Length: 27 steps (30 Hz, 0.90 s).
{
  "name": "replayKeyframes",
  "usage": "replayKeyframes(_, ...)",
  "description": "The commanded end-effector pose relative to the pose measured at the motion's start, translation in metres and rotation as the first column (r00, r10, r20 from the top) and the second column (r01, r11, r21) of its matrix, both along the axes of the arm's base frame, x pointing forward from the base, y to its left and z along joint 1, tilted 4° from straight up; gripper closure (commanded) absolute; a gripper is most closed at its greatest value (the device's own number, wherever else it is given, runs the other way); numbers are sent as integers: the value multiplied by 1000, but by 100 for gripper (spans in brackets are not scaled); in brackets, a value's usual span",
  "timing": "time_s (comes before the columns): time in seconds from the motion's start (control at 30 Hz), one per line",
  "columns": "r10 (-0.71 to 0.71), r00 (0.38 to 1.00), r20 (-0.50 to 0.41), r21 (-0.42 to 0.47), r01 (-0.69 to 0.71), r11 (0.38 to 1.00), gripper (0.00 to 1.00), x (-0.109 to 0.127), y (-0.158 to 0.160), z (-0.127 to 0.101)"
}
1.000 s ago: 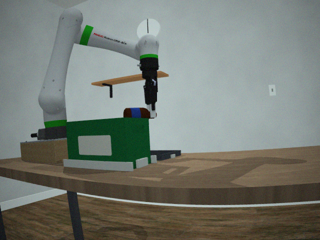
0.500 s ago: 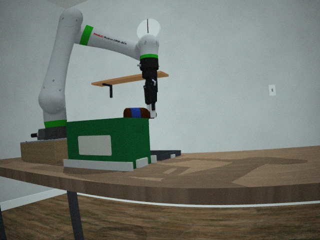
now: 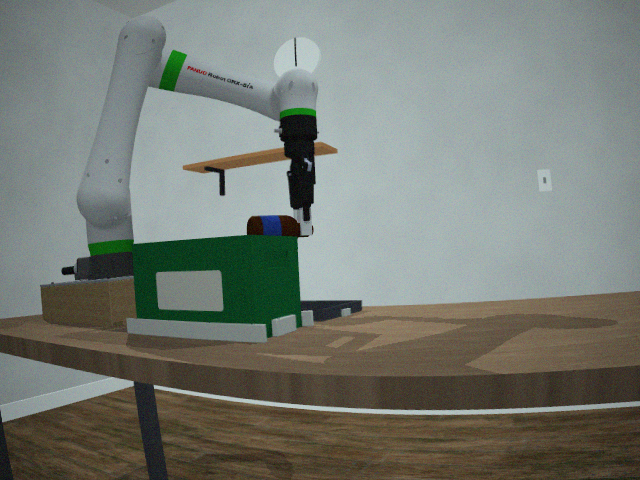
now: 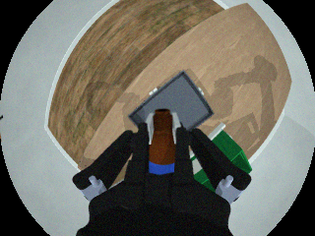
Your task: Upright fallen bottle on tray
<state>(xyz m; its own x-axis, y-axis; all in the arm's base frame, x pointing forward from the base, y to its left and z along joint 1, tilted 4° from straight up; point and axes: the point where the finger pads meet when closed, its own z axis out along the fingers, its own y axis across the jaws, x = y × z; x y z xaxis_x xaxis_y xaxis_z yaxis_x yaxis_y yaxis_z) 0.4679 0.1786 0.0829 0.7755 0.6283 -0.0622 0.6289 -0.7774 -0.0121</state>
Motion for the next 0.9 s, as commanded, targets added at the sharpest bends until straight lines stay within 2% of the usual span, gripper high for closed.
replayKeyframes(0.0, -11, 1000, 1, -1, 11, 1000, 100, 0, 0, 0)
replayKeyframes(0.6, -224, 975, 8, -12, 224, 975, 100, 0, 0, 0)
replayKeyframes(0.87, -254, 967, 10, -13, 255, 967, 100, 0, 0, 0)
